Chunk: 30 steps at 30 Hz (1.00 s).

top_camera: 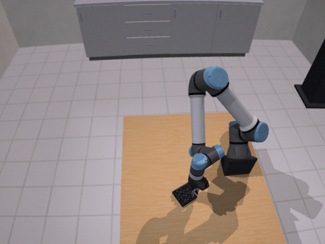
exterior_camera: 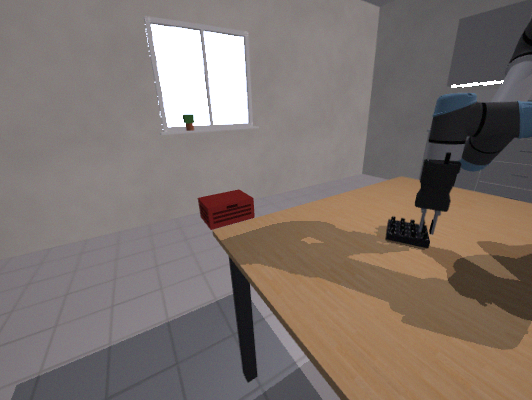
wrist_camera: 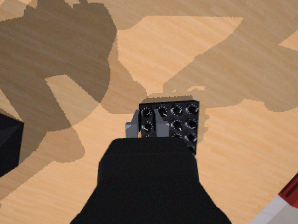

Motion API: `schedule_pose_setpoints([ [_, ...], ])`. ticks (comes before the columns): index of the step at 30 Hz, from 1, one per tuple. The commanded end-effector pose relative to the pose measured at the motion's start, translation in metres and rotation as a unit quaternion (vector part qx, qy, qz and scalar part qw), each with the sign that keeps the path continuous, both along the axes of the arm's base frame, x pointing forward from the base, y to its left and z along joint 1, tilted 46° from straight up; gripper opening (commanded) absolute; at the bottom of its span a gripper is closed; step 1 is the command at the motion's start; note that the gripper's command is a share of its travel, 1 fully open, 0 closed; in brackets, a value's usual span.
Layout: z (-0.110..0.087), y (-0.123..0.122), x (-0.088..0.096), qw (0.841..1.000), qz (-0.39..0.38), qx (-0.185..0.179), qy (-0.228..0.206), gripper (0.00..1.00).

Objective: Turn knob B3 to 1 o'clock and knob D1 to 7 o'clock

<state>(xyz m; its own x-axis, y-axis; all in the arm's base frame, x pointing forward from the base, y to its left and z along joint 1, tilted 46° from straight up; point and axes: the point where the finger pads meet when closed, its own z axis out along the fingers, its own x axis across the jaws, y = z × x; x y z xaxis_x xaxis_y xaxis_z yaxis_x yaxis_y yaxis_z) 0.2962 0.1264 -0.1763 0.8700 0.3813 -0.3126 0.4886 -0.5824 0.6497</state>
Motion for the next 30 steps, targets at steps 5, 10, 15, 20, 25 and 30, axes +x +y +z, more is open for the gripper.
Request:
schedule_pose_setpoints([
  [5,-0.0002,0.0000,0.0003,1.000,0.000,0.000,0.000,0.46],
  [10,-0.0019,-0.0018,0.0005,1.000,0.000,0.000,0.000,0.46],
  [15,-0.0047,-0.0047,0.0007,1.000,0.000,0.000,0.000,0.46],
  [20,-0.0070,-0.0071,0.0009,1.000,0.000,0.000,0.000,0.46],
  [25,-0.0087,-0.0088,0.0011,1.000,0.000,0.000,0.000,0.46],
  [30,-0.0095,-0.0097,0.0012,1.000,0.000,0.000,0.000,0.46],
])
